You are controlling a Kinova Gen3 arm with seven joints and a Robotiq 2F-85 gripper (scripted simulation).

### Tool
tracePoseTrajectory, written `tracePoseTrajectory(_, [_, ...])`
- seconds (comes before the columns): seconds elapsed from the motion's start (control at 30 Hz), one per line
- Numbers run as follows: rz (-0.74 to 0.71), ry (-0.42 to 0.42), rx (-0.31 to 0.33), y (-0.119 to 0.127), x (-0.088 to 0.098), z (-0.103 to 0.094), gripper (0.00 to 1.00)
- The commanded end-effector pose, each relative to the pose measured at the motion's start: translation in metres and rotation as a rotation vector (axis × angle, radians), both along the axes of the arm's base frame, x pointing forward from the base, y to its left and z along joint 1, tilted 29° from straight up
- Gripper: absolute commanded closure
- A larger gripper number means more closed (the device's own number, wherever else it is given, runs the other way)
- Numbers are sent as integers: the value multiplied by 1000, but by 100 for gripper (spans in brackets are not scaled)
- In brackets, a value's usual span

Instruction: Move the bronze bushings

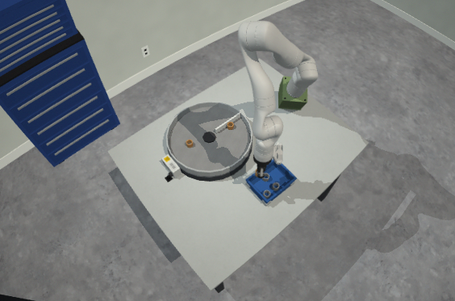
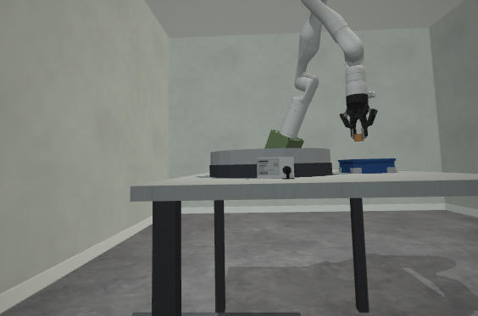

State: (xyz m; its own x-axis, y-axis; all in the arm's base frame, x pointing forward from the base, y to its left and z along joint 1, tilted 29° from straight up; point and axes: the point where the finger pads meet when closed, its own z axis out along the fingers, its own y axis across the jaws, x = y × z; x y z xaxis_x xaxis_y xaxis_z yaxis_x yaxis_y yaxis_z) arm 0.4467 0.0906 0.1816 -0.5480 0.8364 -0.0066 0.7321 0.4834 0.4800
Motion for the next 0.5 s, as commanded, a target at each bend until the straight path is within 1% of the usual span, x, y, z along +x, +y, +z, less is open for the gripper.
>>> tracePoseTrajectory(0.0, [-1,0,0,-2,0,0,100])
tracePoseTrajectory(0.23, [-1,0,0,-6,-2,-2,100])
tracePoseTrajectory(0.47, [-1,0,0,-18,-6,-8,100])
